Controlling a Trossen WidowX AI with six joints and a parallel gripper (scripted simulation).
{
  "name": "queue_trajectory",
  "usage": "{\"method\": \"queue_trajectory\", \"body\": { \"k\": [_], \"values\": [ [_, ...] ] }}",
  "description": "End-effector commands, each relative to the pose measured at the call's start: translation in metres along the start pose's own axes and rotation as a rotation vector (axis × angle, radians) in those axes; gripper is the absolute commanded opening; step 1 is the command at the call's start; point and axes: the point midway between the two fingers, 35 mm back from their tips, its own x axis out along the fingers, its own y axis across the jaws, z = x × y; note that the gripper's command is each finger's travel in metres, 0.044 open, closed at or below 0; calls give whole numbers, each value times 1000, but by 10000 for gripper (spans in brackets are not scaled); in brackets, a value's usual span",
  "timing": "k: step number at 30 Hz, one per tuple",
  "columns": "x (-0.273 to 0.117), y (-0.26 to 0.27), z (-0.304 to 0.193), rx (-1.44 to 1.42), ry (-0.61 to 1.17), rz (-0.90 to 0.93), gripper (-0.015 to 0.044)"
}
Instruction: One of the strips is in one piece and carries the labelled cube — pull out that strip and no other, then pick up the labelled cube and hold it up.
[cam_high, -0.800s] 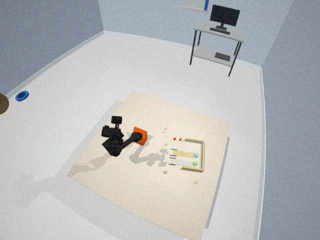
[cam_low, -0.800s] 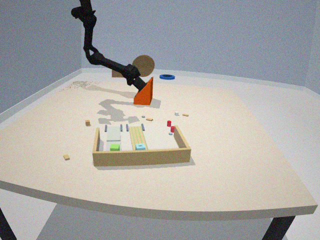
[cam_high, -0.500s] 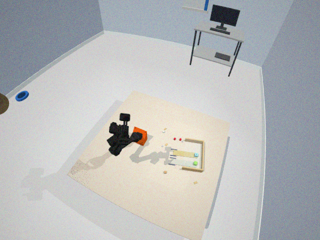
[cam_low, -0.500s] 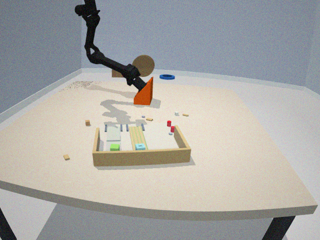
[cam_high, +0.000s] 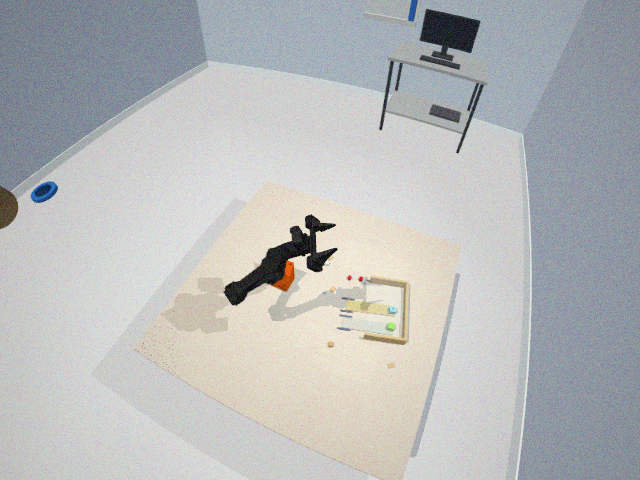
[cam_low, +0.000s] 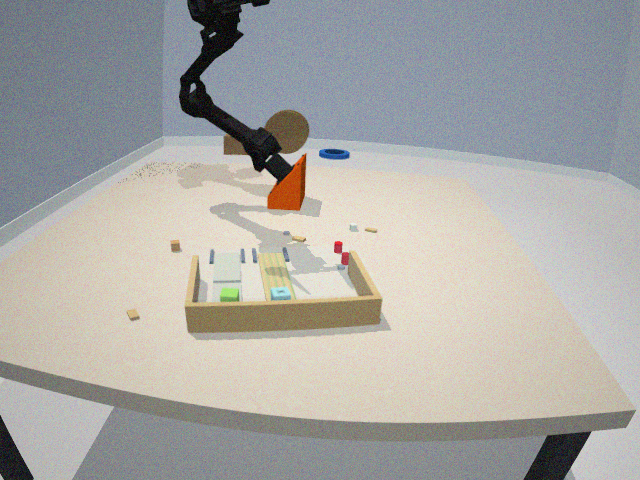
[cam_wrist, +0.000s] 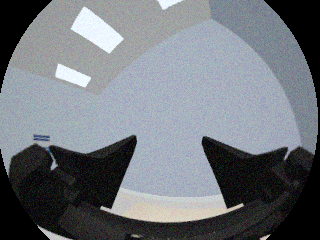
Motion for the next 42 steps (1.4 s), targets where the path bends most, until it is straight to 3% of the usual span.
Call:
{"method": "queue_trajectory", "body": {
  "k": [1,10,21,24,42],
  "values": [
    [6,12,-71,-1,195,-33,400],
    [-23,21,-220,-46,613,-171,400],
    [-125,7,-362,-215,1066,-398,400],
    [-141,4,-375,-246,1114,-426,400],
    [-141,4,-375,-246,1114,-426,400]
  ]
}}
